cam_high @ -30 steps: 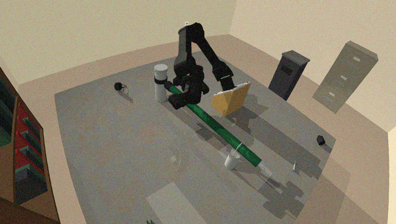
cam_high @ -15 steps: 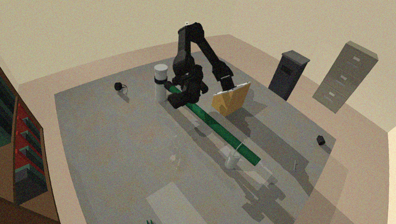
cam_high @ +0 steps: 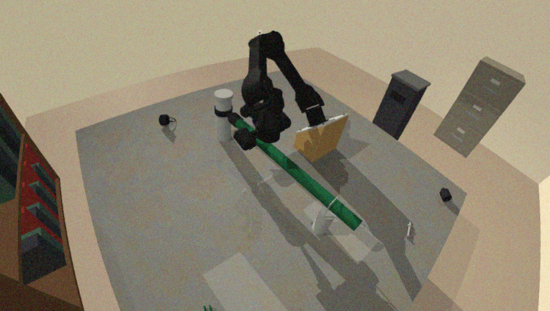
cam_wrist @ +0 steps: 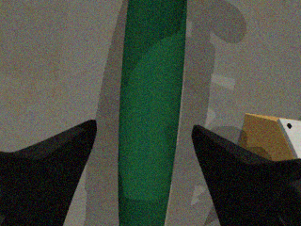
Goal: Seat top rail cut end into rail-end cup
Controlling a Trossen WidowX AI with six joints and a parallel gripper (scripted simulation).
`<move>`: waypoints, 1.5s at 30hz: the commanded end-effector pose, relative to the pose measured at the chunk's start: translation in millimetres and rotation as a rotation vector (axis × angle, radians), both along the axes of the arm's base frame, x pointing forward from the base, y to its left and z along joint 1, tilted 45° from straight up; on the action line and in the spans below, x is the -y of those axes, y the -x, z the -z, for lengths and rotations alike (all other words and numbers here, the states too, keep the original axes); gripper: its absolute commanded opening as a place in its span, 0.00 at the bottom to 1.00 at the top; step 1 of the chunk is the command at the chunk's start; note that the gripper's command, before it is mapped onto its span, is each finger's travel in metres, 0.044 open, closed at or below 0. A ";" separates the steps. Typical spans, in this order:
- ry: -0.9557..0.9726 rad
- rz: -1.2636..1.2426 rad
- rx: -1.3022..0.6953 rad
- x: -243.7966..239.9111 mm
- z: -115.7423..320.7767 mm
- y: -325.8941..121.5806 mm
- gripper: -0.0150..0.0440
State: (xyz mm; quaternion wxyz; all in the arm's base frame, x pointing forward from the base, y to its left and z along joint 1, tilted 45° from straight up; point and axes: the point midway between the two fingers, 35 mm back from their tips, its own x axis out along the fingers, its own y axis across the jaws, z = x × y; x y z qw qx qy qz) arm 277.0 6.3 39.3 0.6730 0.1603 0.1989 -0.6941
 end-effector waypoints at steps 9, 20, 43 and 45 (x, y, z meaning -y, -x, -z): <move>-0.002 0.000 -0.002 -46.2 0.1 2.1 1.00; -0.029 -0.084 -0.040 -77.1 -18.3 2.4 1.00; -0.029 -0.084 -0.040 -77.1 -18.3 2.4 1.00; -0.029 -0.084 -0.040 -77.1 -18.3 2.4 1.00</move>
